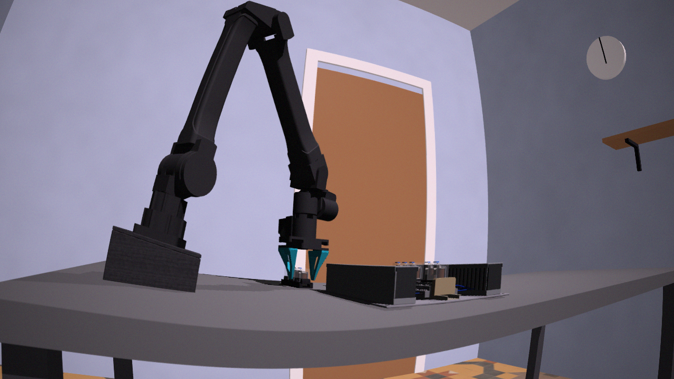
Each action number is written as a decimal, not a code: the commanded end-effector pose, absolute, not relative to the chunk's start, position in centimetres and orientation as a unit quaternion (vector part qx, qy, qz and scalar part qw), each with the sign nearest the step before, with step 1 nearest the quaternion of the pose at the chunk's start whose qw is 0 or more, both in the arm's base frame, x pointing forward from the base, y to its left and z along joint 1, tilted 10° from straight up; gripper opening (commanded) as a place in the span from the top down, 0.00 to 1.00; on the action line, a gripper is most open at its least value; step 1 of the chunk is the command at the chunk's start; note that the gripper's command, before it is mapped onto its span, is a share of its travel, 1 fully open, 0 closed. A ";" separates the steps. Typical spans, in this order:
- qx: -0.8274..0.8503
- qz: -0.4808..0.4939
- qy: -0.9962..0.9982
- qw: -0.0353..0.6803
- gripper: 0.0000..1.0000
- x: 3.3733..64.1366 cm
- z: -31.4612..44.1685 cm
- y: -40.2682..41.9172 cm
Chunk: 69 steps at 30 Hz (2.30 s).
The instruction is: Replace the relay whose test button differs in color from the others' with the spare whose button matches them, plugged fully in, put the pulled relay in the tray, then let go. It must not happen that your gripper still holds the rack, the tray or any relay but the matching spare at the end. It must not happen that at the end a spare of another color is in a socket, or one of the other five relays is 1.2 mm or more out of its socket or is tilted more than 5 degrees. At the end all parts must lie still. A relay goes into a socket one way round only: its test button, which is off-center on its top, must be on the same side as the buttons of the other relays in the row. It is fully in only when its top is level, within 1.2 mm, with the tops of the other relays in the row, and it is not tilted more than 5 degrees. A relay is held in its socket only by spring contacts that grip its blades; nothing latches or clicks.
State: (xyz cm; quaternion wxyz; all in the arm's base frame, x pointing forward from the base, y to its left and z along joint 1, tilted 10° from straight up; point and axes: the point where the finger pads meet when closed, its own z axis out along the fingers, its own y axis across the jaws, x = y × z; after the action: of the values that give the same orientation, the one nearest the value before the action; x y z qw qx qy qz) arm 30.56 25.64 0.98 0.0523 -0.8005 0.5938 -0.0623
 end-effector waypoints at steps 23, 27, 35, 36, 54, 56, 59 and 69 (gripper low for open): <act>-0.799 -0.062 0.594 0.065 0.41 31.7 1.7 26.5; -0.799 -0.062 0.594 0.063 0.41 31.6 1.6 26.4; -0.800 -0.061 0.594 0.062 0.41 31.5 1.5 26.3; -0.800 -0.061 0.594 0.062 0.41 31.5 1.5 26.3; -0.800 -0.061 0.594 0.062 0.41 31.2 1.3 26.1; -0.800 -0.062 0.594 0.063 0.41 31.1 1.3 26.0; -0.799 -0.063 0.594 0.068 0.41 31.3 1.6 26.2; -0.798 -0.065 0.594 0.080 0.41 32.0 2.3 26.8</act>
State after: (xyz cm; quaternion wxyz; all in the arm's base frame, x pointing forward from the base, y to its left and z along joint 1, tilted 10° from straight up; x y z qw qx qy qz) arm 30.47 25.55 0.91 0.0511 -0.8006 0.5938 -0.0621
